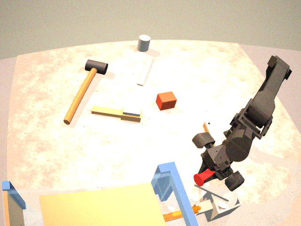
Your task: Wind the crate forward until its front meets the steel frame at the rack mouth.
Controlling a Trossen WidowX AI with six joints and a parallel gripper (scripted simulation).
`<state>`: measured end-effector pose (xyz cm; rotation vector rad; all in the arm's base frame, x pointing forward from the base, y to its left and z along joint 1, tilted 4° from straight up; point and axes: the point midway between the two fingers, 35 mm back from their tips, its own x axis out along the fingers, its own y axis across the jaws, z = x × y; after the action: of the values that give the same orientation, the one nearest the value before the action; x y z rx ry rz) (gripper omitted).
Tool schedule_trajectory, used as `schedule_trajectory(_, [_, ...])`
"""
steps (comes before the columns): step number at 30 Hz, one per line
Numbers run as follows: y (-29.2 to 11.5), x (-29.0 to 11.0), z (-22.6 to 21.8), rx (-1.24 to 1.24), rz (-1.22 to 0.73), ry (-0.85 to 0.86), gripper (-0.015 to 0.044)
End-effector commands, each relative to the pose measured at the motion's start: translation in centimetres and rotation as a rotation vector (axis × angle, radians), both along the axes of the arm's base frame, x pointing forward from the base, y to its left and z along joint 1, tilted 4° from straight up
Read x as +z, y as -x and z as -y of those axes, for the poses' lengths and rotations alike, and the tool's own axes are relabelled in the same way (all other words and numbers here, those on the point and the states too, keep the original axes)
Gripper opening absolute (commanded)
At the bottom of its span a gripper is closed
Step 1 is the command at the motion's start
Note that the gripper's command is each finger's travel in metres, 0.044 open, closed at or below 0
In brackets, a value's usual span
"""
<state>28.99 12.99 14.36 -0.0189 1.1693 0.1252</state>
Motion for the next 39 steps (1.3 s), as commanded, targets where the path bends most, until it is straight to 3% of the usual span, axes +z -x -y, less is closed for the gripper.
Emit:
schedule_trajectory(1, [-0.8,-0.3,-0.8,-0.001,-0.002,-0.01,0.0])
schedule_trajectory(39, [-3.7,0.0,-6.0,-0.001,0.001,-0.014,0.0])
